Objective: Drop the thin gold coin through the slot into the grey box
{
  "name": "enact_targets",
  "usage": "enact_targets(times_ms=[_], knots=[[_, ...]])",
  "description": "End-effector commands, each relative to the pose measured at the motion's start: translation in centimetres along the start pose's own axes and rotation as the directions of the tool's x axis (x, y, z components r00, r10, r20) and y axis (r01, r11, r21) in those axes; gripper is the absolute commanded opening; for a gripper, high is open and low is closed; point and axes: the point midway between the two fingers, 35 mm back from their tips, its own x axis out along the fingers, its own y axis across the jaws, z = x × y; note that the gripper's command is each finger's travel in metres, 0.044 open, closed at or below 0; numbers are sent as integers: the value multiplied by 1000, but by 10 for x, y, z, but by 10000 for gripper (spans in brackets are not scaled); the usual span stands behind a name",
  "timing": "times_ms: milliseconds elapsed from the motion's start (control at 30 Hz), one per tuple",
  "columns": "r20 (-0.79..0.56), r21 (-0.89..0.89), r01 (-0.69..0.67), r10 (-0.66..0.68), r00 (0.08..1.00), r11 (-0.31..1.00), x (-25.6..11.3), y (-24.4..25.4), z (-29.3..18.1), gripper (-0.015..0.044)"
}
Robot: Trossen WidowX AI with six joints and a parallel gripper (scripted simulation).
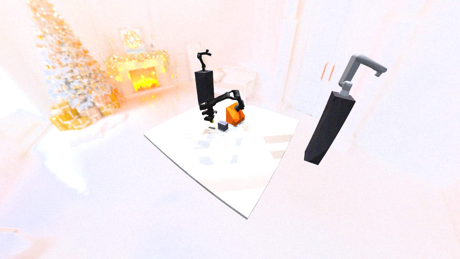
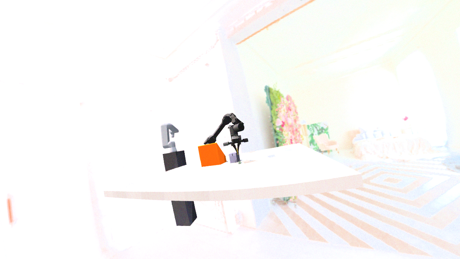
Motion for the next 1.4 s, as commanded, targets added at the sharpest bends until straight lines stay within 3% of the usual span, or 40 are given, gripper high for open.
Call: enact_targets(times_ms=[0, 333, 633, 1367], knots=[[11, -7, -4, 4, 1000, 1000, -13, 1, 2, 0], [8, -2, -3, 3, 1000, 1000, -32, 0, 0, 0], [8, 246, -5, 3, 1000, 969, -32, 6, 2, 0], [7, 253, -4, 2, 1000, 967, -36, -4, -42, 0]])
